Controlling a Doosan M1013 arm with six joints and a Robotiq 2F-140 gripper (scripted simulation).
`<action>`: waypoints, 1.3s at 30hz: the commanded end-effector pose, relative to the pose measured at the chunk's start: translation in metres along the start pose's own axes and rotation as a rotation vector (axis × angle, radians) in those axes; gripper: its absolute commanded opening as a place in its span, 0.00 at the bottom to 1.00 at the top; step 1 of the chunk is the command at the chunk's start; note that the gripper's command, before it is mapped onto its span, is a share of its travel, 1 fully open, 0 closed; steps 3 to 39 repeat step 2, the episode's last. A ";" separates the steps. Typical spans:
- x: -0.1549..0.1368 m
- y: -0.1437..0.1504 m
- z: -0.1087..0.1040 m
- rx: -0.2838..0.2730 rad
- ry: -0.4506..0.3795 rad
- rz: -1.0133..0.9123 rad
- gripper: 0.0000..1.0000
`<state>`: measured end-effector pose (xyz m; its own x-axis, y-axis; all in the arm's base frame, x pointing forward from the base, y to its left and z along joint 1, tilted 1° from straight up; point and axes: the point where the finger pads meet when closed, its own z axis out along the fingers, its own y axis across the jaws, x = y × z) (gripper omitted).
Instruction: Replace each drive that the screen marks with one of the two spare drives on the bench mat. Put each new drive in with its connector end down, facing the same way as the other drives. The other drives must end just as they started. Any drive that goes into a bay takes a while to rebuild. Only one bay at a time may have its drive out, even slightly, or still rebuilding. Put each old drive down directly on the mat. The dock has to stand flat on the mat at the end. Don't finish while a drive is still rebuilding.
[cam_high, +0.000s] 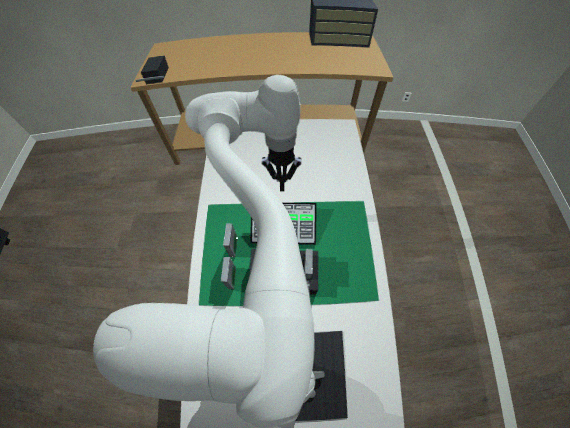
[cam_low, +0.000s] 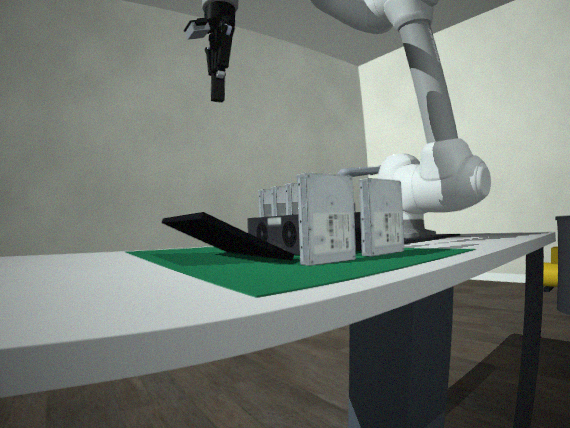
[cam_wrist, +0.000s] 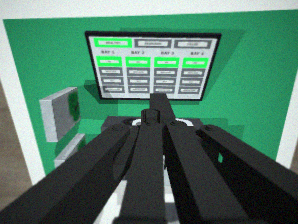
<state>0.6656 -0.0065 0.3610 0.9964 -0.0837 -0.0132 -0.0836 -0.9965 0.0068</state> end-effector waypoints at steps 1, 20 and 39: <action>0.000 0.000 -0.001 0.000 0.001 0.000 0.10; 0.000 0.000 -0.001 0.000 0.001 0.000 0.10; 0.000 0.000 -0.001 0.000 0.001 0.000 0.10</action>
